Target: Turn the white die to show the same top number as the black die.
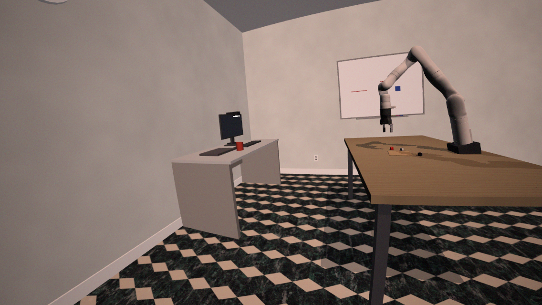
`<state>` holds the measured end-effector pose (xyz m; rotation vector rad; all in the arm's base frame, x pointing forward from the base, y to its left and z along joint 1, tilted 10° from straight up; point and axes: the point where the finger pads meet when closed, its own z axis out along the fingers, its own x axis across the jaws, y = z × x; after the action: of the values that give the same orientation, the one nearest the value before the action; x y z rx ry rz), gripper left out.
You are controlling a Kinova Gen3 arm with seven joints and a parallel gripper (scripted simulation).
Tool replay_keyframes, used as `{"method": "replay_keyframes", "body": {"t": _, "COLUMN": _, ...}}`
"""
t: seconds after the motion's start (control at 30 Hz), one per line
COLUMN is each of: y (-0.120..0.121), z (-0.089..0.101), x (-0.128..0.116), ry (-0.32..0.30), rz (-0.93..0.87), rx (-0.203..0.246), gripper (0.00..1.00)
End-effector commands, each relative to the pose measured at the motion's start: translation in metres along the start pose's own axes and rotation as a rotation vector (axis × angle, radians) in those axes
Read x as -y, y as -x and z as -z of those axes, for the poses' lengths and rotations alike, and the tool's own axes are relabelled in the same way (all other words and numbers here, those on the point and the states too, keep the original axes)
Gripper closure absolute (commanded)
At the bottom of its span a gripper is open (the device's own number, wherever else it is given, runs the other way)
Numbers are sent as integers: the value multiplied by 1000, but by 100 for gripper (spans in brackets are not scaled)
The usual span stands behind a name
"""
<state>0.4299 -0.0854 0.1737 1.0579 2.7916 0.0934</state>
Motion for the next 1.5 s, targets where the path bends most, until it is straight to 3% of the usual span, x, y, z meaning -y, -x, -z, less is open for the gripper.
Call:
{"method": "replay_keyframes", "body": {"t": 0.0, "y": 0, "z": 1, "x": 0, "ry": 1, "rz": 0, "rx": 2, "gripper": 0}}
{"method": "replay_keyframes", "body": {"t": 0.4, "y": 0, "z": -5, "x": 0, "ry": 1, "rz": 0, "rx": 2, "gripper": 0}}
{"method": "replay_keyframes", "body": {"t": 0.57, "y": 1, "z": -27, "x": 0, "ry": 1, "rz": 0, "rx": 2, "gripper": 0}}
{"method": "replay_keyframes", "body": {"t": 0.8, "y": 1, "z": -73, "x": 0, "ry": 1, "rz": 0, "rx": 2, "gripper": 0}}
{"method": "replay_keyframes", "body": {"t": 0.87, "y": 1, "z": -73, "x": 0, "ry": 1, "rz": 0, "rx": 2, "gripper": 0}}
{"method": "replay_keyframes", "body": {"t": 1.07, "y": 1, "z": -103, "x": 0, "ry": 1, "rz": 0, "rx": 2, "gripper": 0}}
{"method": "replay_keyframes", "body": {"t": 1.47, "y": 1, "z": -110, "x": 0, "ry": 1, "rz": 0, "rx": 2, "gripper": 0}}
